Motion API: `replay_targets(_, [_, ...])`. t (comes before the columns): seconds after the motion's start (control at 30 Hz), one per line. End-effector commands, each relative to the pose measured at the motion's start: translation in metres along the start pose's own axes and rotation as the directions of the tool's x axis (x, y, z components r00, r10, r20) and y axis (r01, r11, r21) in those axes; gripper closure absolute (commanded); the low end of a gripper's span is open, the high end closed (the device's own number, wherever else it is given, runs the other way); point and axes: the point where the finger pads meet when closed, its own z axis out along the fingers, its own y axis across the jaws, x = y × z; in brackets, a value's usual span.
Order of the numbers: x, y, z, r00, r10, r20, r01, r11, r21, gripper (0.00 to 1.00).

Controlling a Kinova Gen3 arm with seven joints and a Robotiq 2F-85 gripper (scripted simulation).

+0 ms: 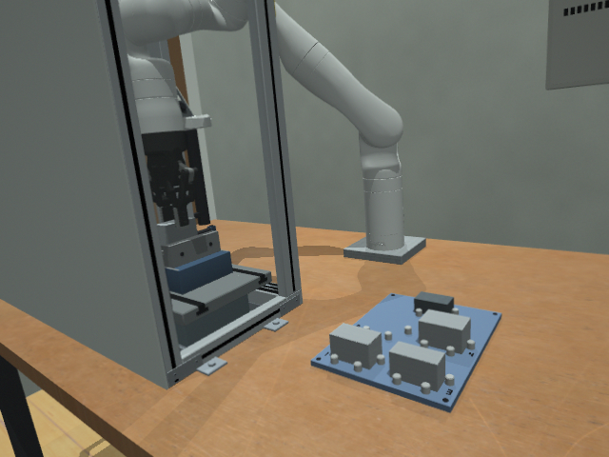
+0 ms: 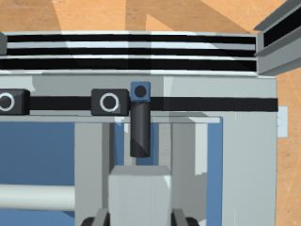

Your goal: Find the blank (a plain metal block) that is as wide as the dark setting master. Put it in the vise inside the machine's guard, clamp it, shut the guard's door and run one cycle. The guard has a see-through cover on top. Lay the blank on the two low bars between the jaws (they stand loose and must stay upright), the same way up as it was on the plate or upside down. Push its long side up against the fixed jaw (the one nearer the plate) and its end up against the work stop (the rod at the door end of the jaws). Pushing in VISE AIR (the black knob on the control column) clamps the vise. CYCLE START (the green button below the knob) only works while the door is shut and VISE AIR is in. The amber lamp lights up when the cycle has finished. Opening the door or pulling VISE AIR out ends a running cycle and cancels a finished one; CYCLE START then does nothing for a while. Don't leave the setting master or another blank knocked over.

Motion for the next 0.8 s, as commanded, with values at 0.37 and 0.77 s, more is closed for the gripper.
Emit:
replay_targets(0.37, [-0.0004,-0.0001,0.0017,1.000,0.000,0.002,0.000,1.000,0.001,0.90])
replay_targets(0.77, [-0.0004,-0.0001,0.0033,1.000,0.000,0.002,0.000,1.000,0.001,0.90])
